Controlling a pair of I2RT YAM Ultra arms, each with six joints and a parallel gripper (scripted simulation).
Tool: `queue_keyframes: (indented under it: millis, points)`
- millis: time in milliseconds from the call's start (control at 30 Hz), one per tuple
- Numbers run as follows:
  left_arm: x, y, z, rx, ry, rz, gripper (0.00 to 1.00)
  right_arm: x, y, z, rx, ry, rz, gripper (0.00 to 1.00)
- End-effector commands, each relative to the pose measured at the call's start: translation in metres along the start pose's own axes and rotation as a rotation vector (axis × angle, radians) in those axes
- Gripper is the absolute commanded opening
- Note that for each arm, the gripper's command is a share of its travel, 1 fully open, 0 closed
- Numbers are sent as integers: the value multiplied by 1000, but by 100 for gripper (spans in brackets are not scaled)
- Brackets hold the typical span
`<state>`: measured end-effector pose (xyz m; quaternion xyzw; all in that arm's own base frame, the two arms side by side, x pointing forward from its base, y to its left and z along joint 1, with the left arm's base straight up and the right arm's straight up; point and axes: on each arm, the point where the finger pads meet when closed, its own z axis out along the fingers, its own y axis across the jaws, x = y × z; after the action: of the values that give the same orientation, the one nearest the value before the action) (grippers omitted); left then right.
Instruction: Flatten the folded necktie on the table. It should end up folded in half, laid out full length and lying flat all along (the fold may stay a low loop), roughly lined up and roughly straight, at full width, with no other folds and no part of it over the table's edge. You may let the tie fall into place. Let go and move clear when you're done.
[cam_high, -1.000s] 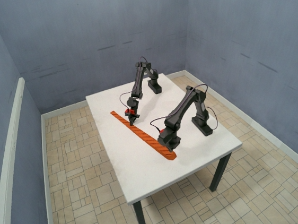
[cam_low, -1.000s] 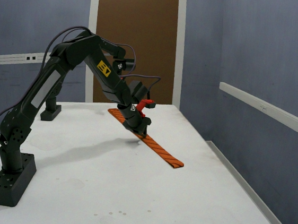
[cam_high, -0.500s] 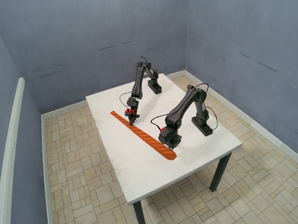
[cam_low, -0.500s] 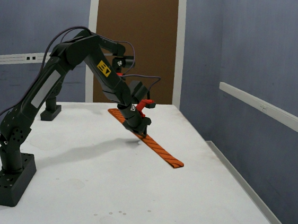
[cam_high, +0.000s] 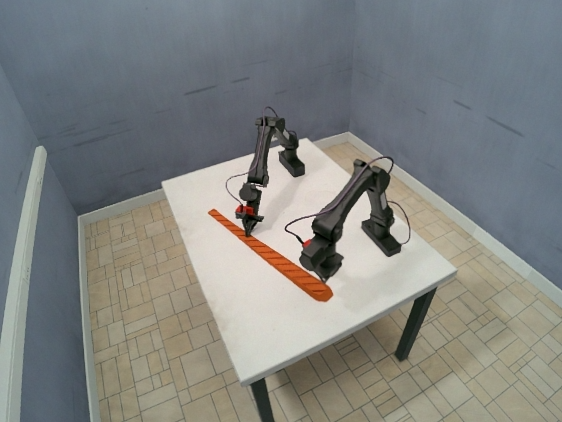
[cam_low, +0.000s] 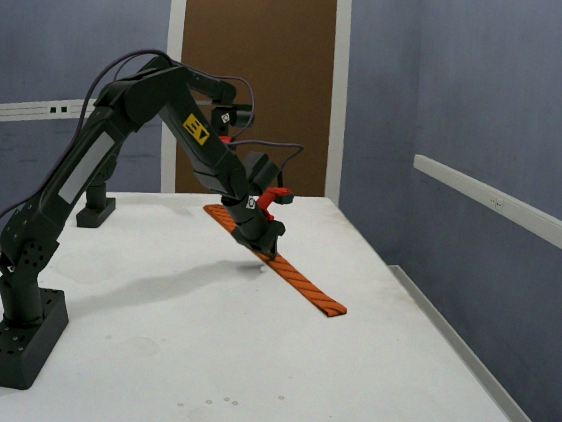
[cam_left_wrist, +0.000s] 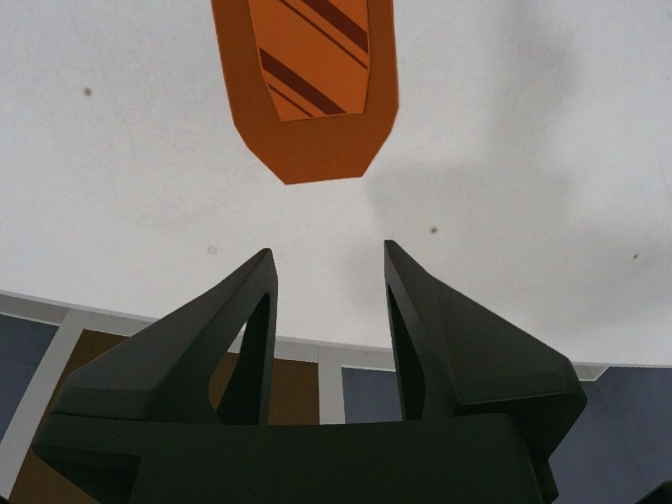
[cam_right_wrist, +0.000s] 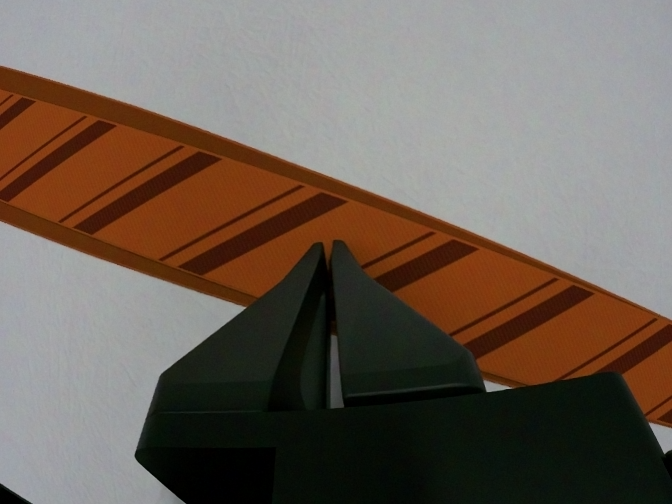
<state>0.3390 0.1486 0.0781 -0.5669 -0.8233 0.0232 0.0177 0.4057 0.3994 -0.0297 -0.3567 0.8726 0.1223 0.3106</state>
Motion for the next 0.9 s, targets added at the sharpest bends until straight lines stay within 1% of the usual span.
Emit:
queue_keyframes:
  millis: [0,867]
  points:
    - [2,6,-23,-58,-3,4,38,-6,1,-6,-7,-18,4,4]
    - [2,6,-23,-58,-3,4,38,-27,0,-32,-7,-18,4,4]
